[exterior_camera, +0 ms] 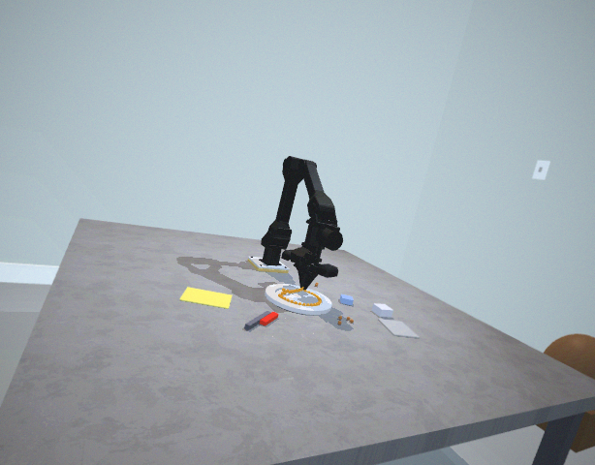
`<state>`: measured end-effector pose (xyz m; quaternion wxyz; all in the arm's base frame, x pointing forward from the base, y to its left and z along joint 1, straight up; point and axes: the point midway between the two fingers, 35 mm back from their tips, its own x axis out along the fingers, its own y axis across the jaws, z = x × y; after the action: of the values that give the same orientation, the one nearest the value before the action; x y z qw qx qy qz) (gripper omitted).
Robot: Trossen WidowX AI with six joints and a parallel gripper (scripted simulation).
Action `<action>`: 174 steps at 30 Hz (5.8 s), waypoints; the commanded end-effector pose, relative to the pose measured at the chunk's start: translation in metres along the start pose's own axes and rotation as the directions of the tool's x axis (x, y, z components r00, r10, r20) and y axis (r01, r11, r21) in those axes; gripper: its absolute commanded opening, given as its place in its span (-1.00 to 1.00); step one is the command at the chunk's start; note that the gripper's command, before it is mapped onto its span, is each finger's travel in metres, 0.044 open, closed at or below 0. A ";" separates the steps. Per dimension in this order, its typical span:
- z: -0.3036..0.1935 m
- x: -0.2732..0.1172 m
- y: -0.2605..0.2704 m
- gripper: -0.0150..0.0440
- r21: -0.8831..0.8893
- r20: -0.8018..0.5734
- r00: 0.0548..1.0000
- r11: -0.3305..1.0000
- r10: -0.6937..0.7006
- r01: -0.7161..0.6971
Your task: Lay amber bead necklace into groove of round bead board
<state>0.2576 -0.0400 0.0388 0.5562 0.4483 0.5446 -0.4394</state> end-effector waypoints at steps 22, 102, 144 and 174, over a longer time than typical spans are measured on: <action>0.000 -0.005 -0.001 1.00 0.003 0.004 1.000 1.000 0.000 0.000; 0.012 0.000 0.002 -0.49 -0.130 0.002 1.000 0.991 0.003 -0.003; 0.007 -0.003 -0.010 -0.49 -0.134 0.005 1.000 0.991 -0.001 0.001; 0.007 -0.005 -0.011 1.00 -0.134 0.005 1.000 0.991 -0.001 0.001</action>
<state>0.2484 -0.0482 0.0421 0.5840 0.4097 0.5734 -0.4029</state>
